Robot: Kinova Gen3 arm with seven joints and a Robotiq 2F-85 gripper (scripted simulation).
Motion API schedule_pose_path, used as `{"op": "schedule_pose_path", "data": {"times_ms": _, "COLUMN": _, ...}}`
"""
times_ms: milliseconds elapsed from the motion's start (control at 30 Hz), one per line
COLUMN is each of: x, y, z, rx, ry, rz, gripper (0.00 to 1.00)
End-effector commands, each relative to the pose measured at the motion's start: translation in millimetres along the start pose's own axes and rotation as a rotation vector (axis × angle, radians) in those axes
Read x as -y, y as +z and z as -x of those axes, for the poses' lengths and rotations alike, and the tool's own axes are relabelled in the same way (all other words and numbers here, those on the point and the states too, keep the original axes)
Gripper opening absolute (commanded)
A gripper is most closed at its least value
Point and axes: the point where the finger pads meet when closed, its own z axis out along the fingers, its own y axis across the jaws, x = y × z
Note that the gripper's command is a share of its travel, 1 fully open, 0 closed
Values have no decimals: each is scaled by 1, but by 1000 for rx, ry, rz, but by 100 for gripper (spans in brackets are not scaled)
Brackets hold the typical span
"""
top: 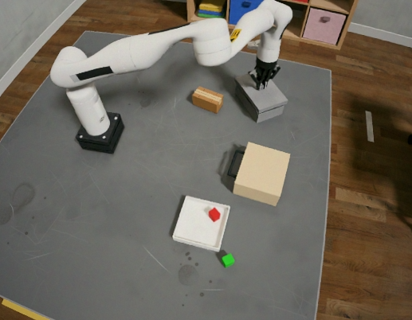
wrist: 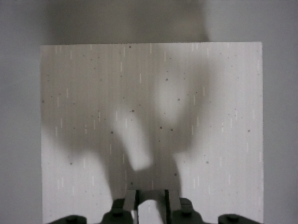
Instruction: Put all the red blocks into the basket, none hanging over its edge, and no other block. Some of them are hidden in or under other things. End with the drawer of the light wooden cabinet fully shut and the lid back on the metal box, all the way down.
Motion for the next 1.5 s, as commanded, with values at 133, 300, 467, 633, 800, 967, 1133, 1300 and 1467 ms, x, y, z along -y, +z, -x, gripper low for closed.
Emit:
{"op": "schedule_pose_path", "data": {"times_ms": 133, "x": -1, "y": -21, "z": 0, "rx": 0, "ry": 0, "rz": 2, "gripper": 10}}
{"op": "schedule_pose_path", "data": {"times_ms": 300, "x": -1, "y": -38, "z": 0, "rx": 0, "ry": 0, "rz": 2, "gripper": 10}}
{"op": "schedule_pose_path", "data": {"times_ms": 467, "x": -1, "y": -54, "z": 0, "rx": 0, "ry": 0, "rz": 2, "gripper": 10}}
{"op": "schedule_pose_path", "data": {"times_ms": 633, "x": 0, "y": -67, "z": 0, "rx": 0, "ry": 0, "rz": 2, "gripper": 10}}
{"op": "schedule_pose_path", "data": {"times_ms": 800, "x": 0, "y": -73, "z": 0, "rx": 0, "ry": 0, "rz": 2, "gripper": 10}}
{"op": "schedule_pose_path", "data": {"times_ms": 967, "x": 0, "y": -80, "z": 0, "rx": 0, "ry": 0, "rz": 2, "gripper": 10}}
{"op": "schedule_pose_path", "data": {"times_ms": 1133, "x": 0, "y": -82, "z": 0, "rx": 0, "ry": 0, "rz": 2, "gripper": 10}}
{"op": "schedule_pose_path", "data": {"times_ms": 1300, "x": 0, "y": -83, "z": 0, "rx": 0, "ry": 0, "rz": 2, "gripper": 10}}
{"op": "schedule_pose_path", "data": {"times_ms": 1467, "x": 0, "y": -83, "z": 0, "rx": 0, "ry": 1, "rz": 2, "gripper": 10}}
